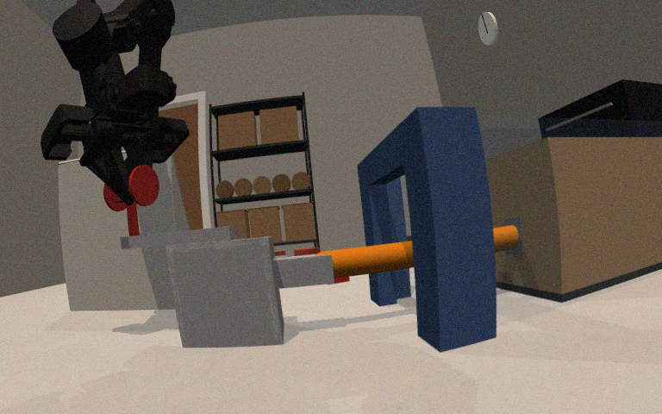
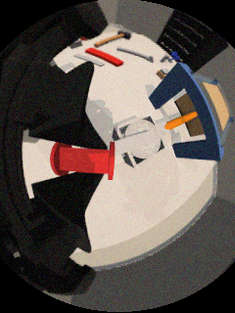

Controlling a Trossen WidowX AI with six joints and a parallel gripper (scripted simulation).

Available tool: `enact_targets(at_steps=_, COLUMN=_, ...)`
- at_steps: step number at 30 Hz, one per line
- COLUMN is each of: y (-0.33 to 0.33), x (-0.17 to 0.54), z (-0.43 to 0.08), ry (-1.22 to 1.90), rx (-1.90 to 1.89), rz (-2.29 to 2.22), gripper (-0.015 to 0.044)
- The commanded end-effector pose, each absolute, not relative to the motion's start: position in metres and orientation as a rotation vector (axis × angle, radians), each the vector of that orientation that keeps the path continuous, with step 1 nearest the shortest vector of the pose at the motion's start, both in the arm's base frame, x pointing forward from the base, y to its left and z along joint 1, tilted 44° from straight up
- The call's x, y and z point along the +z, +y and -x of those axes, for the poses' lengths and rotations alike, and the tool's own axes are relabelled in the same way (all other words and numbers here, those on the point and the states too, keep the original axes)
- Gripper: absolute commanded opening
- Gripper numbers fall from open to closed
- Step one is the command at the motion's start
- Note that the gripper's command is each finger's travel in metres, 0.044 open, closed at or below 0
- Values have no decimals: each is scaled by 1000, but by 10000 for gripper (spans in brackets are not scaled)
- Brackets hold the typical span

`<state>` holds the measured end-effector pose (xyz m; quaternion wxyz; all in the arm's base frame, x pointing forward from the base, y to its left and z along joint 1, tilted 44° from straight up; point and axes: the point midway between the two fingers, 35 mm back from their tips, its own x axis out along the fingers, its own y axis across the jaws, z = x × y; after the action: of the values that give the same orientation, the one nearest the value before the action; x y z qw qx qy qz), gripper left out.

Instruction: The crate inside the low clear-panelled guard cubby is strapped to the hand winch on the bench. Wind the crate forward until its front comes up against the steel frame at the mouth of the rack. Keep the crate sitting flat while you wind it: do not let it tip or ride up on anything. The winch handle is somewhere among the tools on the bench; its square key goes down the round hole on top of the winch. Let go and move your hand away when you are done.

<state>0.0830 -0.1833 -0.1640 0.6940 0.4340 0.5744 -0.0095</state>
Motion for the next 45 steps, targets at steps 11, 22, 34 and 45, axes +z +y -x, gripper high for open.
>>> enact_targets(at_steps=11, y=-207, x=-187, z=-84, ry=1300, rx=-36, rz=-928, gripper=0)
enact_targets(at_steps=22, y=-224, x=-203, z=-94, ry=1299, rx=-37, rz=-926, gripper=0)
enact_targets(at_steps=34, y=-235, x=-213, z=-104, ry=1298, rx=-37, rz=-925, gripper=0)
enact_targets(at_steps=45, y=-243, x=-221, z=-115, ry=1297, rx=-37, rz=-924, gripper=0)
